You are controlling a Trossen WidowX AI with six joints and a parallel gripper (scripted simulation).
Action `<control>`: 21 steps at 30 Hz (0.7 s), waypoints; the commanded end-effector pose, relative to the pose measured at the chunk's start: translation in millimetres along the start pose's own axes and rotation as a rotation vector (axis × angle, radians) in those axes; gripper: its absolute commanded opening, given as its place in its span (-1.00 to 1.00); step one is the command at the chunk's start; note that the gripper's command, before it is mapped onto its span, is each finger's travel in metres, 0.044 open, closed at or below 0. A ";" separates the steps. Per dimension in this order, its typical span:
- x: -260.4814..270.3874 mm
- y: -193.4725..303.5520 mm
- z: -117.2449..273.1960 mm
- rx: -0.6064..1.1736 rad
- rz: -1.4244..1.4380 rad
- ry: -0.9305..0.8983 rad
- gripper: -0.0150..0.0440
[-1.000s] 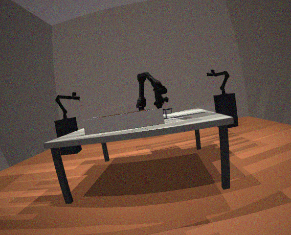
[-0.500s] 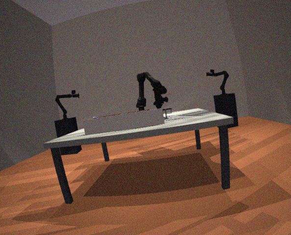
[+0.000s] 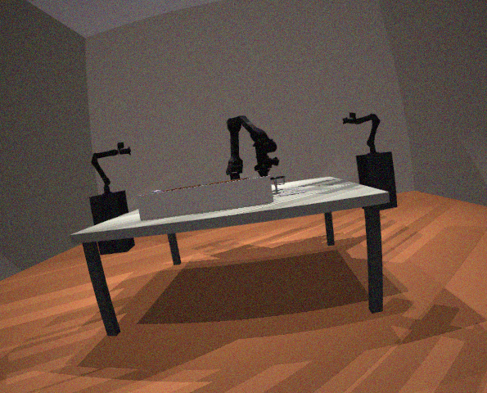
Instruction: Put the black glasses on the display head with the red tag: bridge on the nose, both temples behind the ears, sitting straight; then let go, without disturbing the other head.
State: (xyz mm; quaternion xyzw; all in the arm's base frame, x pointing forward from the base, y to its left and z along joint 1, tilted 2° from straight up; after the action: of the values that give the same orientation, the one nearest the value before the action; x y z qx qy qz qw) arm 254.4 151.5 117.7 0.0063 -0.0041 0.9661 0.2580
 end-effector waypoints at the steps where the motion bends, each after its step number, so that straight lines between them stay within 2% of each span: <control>1: 2.3 3.0 1.4 -0.006 -0.004 -0.001 -0.49; 21: 7.2 13.6 1.2 -0.005 -0.004 -0.001 -0.49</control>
State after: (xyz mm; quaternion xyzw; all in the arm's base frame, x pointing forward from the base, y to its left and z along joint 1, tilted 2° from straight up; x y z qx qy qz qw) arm 244.2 145.2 117.7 0.0065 -0.0038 0.9660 0.2586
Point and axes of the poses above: the point midway between the two fingers, 35 mm back from their tips, its own z axis back along the fingers, its own x axis across the jaws, y = z × x, the point moved 9 cm from there along z, back along the fingers, and after that the axes turned 13 degrees about -z, right-handed, at the moved point
